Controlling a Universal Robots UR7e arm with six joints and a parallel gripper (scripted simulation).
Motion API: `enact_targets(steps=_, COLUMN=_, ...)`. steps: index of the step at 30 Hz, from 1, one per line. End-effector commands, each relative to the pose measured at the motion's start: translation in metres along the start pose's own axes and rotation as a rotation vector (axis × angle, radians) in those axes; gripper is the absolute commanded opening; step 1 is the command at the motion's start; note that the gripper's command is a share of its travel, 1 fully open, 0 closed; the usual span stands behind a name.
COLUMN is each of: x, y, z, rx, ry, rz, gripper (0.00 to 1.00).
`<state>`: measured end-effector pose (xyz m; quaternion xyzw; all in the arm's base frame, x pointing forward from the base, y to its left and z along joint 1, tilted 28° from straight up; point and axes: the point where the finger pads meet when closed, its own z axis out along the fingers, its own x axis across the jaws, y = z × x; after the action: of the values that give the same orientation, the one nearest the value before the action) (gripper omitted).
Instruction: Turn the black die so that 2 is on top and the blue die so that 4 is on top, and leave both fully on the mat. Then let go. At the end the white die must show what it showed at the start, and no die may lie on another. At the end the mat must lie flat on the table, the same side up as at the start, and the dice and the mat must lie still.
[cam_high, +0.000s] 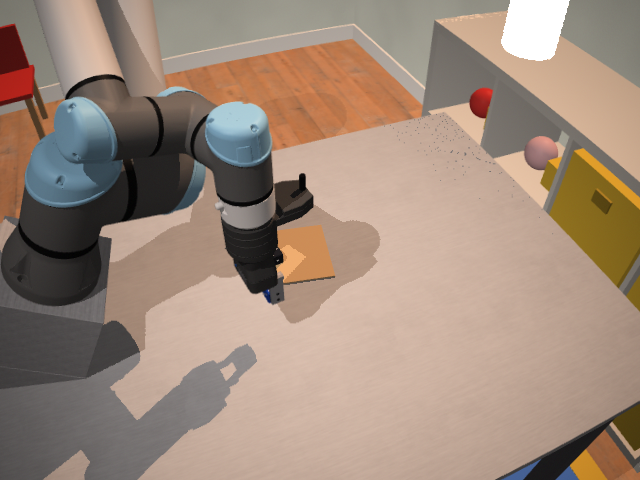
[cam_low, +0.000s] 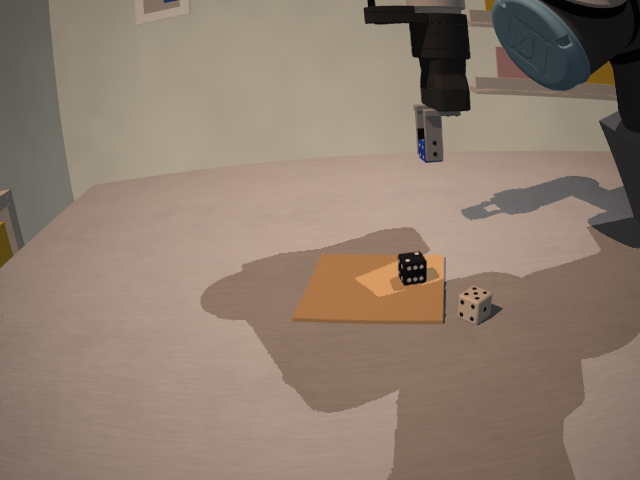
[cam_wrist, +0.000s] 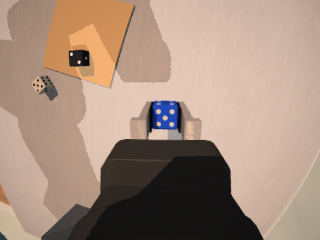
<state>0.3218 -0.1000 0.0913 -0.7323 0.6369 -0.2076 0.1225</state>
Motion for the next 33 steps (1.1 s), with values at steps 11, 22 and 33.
enact_targets(steps=11, x=-0.0067, y=0.0042, z=0.0010, rx=0.001, ry=0.001, rz=-0.325, gripper=0.49)
enact_targets(steps=22, x=-0.0098, y=0.0072, z=0.0016, rx=0.001, ry=0.001, rz=-0.476, gripper=0.49)
enact_targets(steps=33, x=-0.0115, y=0.0092, z=0.0020, rx=0.001, ry=0.002, rz=-0.571, gripper=0.49)
